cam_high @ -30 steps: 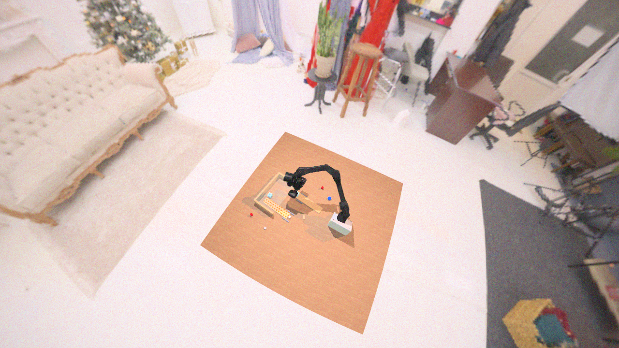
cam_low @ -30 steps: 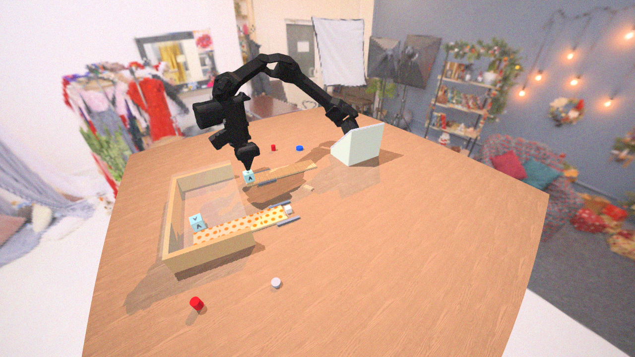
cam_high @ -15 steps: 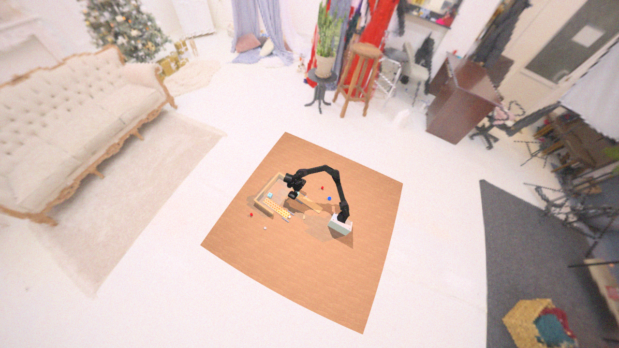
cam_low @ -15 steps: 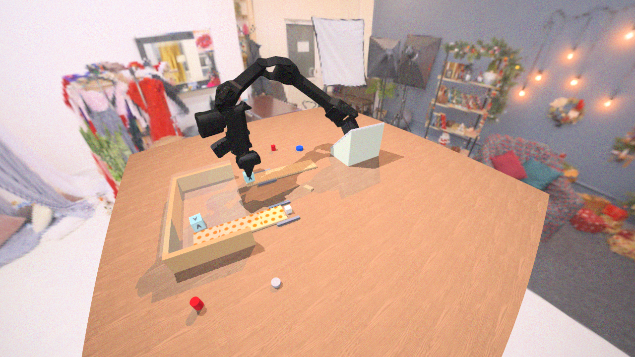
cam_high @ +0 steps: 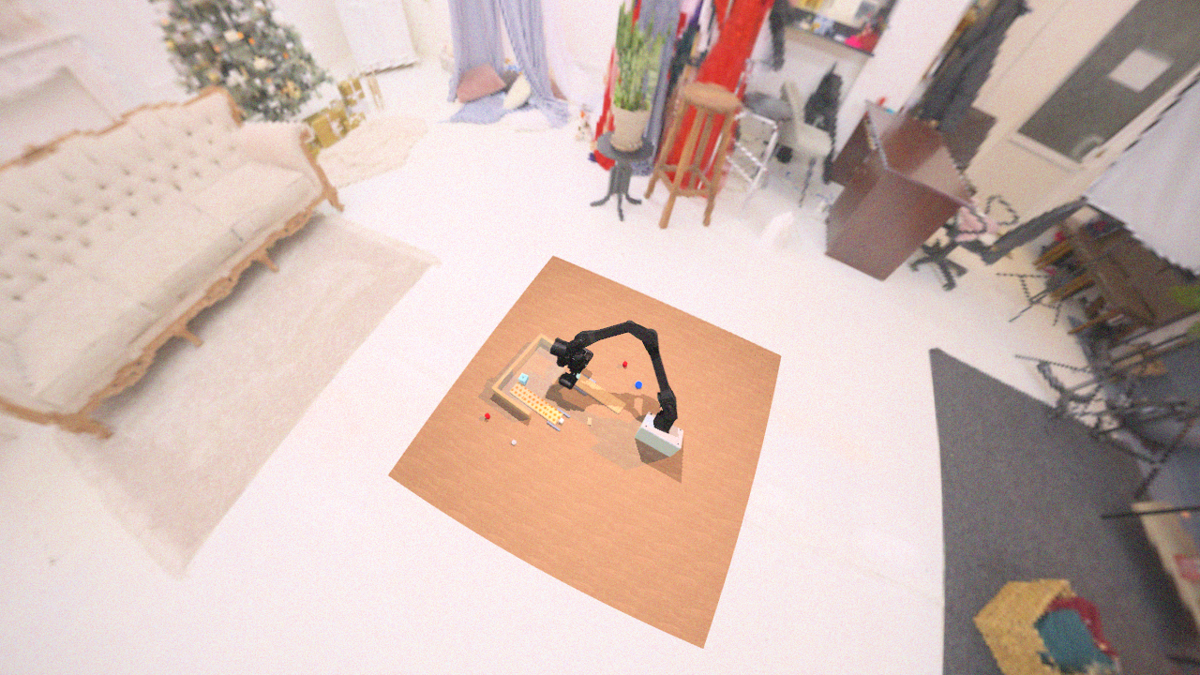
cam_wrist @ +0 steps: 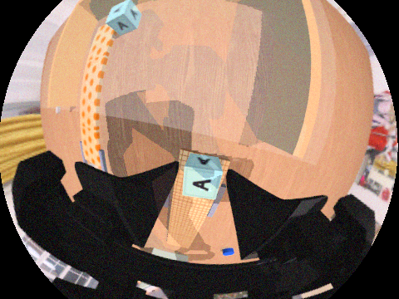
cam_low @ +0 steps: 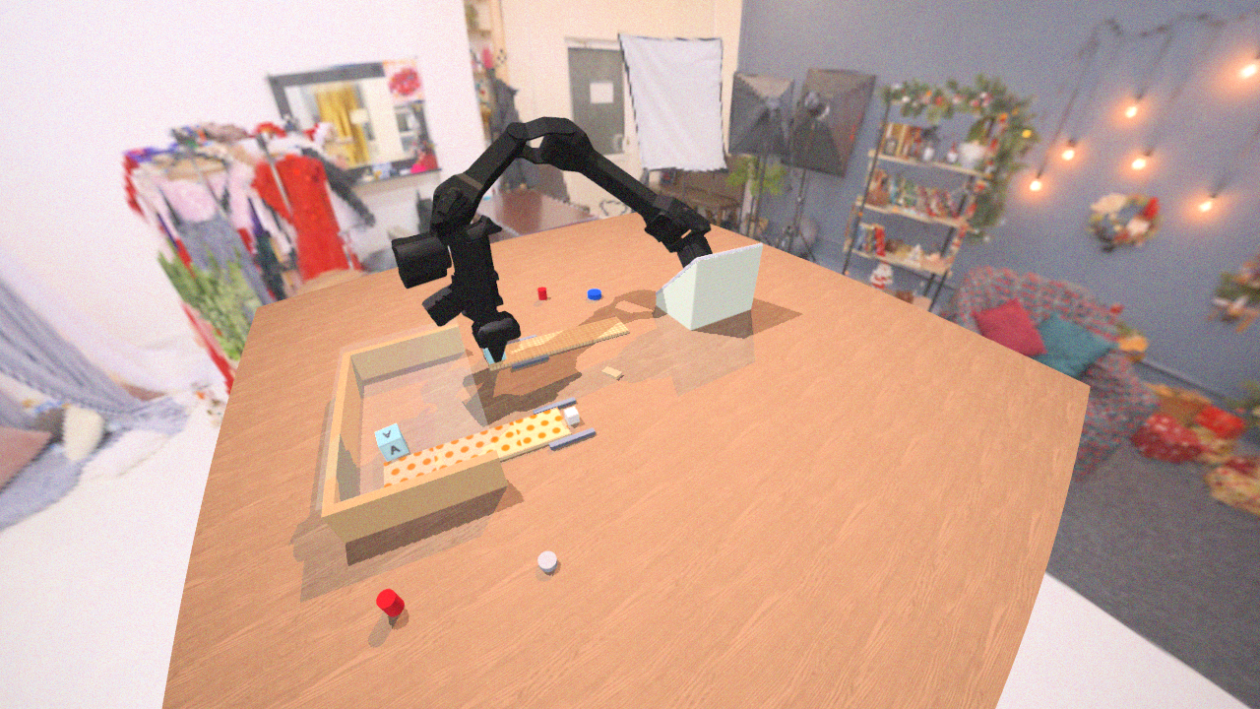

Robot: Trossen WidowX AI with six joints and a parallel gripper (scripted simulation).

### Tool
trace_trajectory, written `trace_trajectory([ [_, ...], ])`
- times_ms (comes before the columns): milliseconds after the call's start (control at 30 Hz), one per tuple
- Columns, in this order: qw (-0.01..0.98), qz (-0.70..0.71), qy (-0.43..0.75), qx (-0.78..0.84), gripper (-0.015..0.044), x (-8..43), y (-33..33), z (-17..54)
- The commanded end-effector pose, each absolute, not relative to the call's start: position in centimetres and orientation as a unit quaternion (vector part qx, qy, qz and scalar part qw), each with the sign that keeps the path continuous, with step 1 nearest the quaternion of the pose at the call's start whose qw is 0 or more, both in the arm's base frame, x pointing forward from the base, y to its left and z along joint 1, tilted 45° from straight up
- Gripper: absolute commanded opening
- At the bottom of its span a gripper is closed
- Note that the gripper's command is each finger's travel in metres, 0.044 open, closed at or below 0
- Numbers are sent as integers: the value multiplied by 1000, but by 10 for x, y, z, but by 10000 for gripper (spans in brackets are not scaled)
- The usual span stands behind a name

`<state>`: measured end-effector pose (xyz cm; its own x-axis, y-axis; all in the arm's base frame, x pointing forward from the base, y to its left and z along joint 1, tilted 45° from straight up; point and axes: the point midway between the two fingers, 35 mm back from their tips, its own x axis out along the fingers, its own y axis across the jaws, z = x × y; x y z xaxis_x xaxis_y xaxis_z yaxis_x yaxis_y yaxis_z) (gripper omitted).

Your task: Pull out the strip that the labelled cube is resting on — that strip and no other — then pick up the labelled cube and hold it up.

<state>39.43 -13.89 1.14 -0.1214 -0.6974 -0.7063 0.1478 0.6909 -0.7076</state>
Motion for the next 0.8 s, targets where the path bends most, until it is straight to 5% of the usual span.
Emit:
trace_trajectory([
  [0, 627, -334, 672, -208, 250, 392, -140, 9],
  [167, 630, -335, 670, -205, 145, 394, -139, 11],
  [367, 630, -335, 670, -205, 105, 394, -139, 11],
  [500, 630, -335, 670, -205, 0, 392, -136, 12],
  [767, 628, -333, 673, -207, 0, 361, -107, 26],
])
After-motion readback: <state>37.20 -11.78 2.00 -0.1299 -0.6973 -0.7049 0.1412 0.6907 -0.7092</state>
